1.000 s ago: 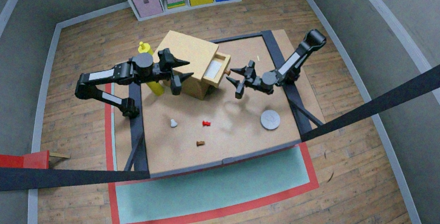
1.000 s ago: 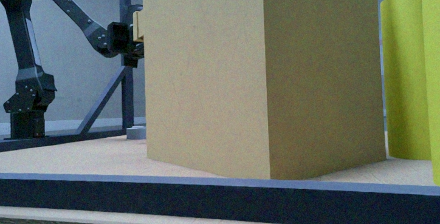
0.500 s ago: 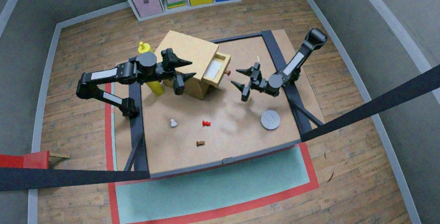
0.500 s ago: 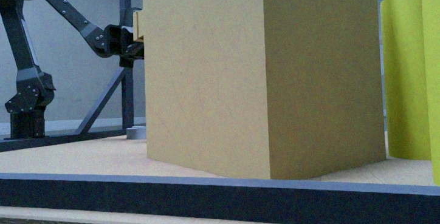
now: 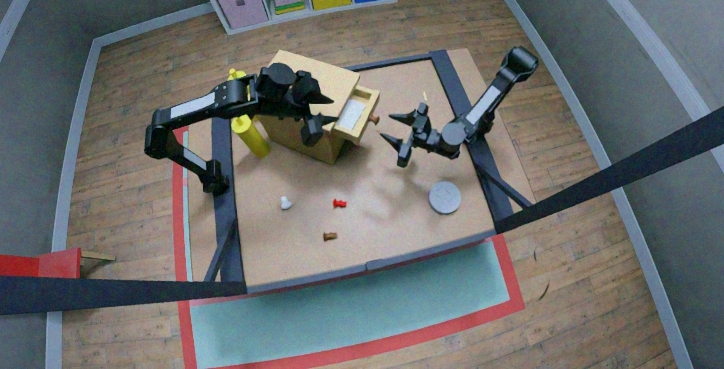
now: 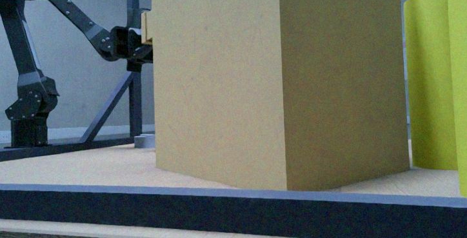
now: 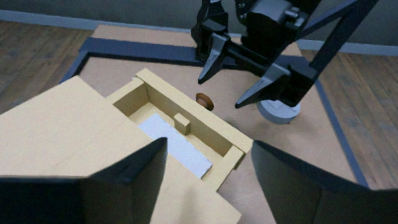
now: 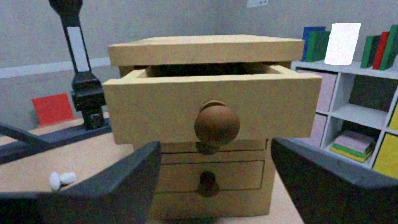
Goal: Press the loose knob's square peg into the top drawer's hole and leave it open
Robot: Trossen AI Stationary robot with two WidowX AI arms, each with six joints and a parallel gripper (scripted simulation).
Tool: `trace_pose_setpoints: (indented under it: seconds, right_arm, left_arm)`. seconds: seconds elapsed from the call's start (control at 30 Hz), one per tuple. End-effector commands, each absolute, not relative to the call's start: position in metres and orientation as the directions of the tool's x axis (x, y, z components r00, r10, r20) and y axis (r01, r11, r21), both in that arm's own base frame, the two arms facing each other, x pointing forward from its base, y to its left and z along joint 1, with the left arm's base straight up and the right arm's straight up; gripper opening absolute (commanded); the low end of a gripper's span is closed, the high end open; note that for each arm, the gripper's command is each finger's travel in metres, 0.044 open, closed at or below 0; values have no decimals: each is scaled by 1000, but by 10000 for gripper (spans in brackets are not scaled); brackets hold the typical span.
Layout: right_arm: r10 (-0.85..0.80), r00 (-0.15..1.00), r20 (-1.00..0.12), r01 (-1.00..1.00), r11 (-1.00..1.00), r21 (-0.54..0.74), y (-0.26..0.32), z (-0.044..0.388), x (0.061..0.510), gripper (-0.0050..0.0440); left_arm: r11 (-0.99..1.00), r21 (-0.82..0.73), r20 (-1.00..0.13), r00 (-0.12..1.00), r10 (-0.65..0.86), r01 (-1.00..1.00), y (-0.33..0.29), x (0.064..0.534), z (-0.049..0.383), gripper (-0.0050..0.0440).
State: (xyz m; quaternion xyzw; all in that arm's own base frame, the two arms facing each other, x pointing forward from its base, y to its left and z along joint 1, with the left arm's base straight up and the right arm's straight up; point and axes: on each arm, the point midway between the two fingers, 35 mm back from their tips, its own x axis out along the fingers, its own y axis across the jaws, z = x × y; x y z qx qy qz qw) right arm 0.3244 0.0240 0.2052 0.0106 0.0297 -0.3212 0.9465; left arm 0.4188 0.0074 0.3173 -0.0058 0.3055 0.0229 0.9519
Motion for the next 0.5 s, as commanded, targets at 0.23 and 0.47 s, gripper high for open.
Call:
trace_pose_setpoints:
  seconds: [0.23,0.47]
  right_arm:
    - [-610,790,-52,612,790,31,23,214,324,300]
    - [-610,790,-52,612,790,31,23,214,324,300]
  left_arm:
    - [1000,-1,-544,839,25,-30,4,417,342,240]
    - [1000,-1,-543,839,25,-30,4,417,343,240]
